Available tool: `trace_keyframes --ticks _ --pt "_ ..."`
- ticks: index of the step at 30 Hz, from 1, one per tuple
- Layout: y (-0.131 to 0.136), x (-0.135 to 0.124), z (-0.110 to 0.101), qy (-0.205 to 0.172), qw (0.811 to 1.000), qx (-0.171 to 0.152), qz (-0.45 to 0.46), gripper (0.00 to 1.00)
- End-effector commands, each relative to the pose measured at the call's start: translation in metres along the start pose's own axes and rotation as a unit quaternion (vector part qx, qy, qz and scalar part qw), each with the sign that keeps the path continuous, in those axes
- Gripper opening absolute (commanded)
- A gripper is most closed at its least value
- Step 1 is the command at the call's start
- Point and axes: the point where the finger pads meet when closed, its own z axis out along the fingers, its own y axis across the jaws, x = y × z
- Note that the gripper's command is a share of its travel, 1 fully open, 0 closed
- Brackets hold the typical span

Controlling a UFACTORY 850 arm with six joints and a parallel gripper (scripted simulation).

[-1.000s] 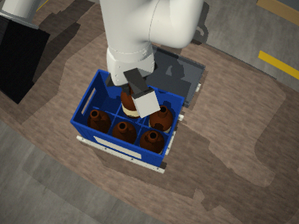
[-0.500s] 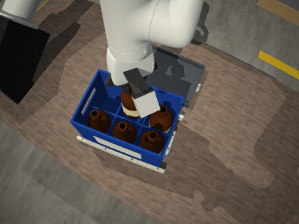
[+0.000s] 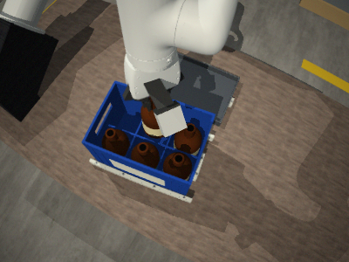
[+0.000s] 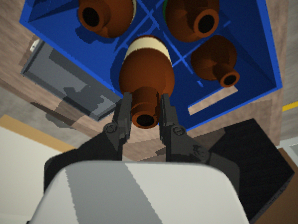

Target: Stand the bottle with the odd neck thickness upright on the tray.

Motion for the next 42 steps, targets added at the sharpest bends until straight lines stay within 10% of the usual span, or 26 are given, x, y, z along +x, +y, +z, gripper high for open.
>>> trace_keyframes --ticks 1,42 --pt "0.000 0.001 -0.003 0.001 1.000 0.000 0.000 0.00" --pt "0.000 0.001 -0.037 0.001 1.000 0.000 0.000 0.00"
